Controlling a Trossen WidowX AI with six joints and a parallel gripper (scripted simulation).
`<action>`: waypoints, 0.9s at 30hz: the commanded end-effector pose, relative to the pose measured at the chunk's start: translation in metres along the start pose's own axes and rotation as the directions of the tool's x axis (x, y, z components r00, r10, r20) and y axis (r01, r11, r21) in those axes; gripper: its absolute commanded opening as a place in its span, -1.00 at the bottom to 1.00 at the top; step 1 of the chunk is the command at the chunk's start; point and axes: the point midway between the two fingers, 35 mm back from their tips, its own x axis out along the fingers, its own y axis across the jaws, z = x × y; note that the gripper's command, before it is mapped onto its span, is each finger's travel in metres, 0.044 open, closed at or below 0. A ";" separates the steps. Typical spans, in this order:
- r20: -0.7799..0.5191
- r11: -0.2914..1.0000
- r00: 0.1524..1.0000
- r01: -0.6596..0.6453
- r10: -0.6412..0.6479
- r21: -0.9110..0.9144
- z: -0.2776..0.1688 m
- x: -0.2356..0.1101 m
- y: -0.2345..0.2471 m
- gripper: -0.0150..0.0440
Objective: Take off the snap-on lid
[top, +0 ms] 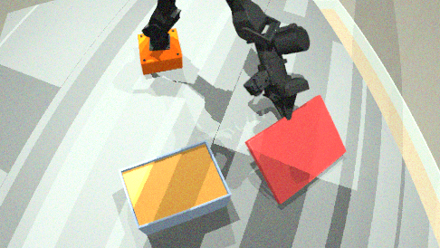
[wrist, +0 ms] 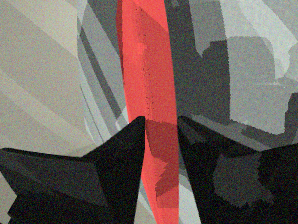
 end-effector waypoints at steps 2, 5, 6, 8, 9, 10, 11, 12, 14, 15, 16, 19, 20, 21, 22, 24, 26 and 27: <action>0.012 1.000 1.000 0.021 -0.021 -0.007 0.005 0.006 -0.010 -0.49; 0.012 1.000 1.000 0.021 -0.021 -0.007 0.005 0.008 -0.012 -0.49; 0.012 1.000 1.000 0.021 -0.021 -0.007 0.005 0.008 -0.013 -0.49; 0.012 1.000 1.000 0.021 -0.021 -0.007 0.005 0.009 -0.014 -0.49; 0.012 1.000 1.000 0.021 -0.021 -0.007 0.005 0.010 -0.015 -0.49; 0.012 1.000 1.000 0.021 -0.021 -0.007 0.005 0.010 -0.015 -0.49; 0.012 1.000 1.000 0.021 -0.021 -0.007 0.005 0.011 -0.016 -0.49; 0.012 1.000 1.000 0.021 -0.021 -0.007 0.005 0.011 -0.017 -0.49; 0.012 1.000 1.000 0.021 -0.021 -0.007 0.005 0.012 -0.018 -0.49; 0.012 1.000 1.000 0.021 -0.021 -0.007 0.005 0.013 -0.019 -0.49; 0.012 1.000 1.000 0.021 -0.021 -0.007 0.005 0.013 -0.019 -0.49; 0.012 1.000 1.000 0.021 -0.021 -0.007 0.005 0.015 -0.021 -0.49; 0.012 1.000 1.000 0.021 -0.021 -0.007 0.005 0.015 -0.022 -0.49; 0.009 1.000 1.000 0.009 -0.009 -0.003 0.003 0.011 -0.014 -0.40; 0.010 1.000 1.000 0.016 -0.016 -0.005 0.003 0.011 -0.013 -0.31; 0.012 1.000 1.000 0.021 -0.020 -0.007 0.002 0.011 -0.013 -0.14; 0.012 1.000 1.000 0.021 -0.020 -0.007 0.002 0.011 -0.013 0.04; 0.012 1.000 1.000 0.021 -0.020 -0.007 0.002 0.011 -0.013 0.13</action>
